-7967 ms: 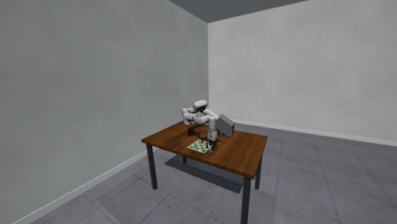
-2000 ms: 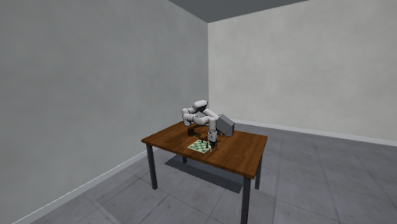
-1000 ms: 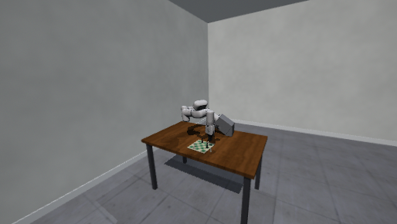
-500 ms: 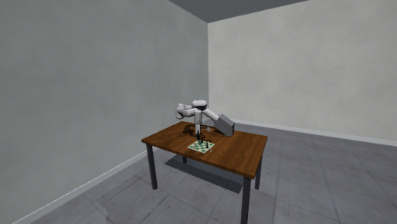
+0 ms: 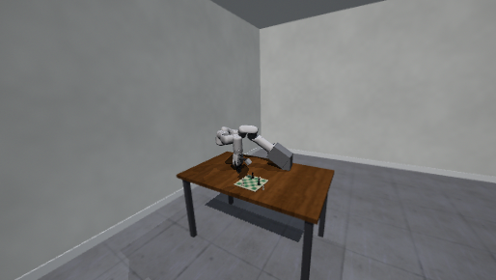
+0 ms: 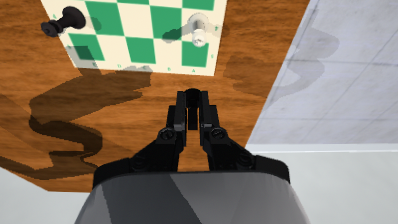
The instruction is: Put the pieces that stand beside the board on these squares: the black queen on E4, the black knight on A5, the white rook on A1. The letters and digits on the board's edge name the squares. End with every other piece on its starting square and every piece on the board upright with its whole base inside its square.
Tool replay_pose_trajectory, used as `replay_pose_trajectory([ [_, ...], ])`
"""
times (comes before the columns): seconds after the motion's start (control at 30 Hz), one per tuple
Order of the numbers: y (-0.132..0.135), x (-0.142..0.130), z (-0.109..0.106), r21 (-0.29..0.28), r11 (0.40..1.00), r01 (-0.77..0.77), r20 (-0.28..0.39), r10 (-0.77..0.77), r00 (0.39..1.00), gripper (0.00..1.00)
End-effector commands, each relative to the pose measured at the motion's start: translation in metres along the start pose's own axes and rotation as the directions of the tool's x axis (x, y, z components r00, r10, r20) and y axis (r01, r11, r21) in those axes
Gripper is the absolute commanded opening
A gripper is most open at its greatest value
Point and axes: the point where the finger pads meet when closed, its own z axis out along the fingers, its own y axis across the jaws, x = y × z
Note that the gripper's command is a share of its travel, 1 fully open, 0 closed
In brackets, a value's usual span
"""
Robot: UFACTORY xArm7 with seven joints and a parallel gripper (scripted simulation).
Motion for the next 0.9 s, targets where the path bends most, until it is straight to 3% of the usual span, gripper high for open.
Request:
replay_pose_trajectory([
  [0.0, 0.001, -0.004, -0.003, -0.021, 0.997, -0.069, -0.017, 0.068, 0.998, 0.0],
  [0.43, 0.001, -0.004, 0.002, -0.021, 0.997, -0.069, -0.017, 0.068, 0.998, 0.0],
  [0.87, 0.002, -0.003, 0.044, -0.021, 0.997, -0.069, -0.017, 0.068, 0.998, 0.0],
])
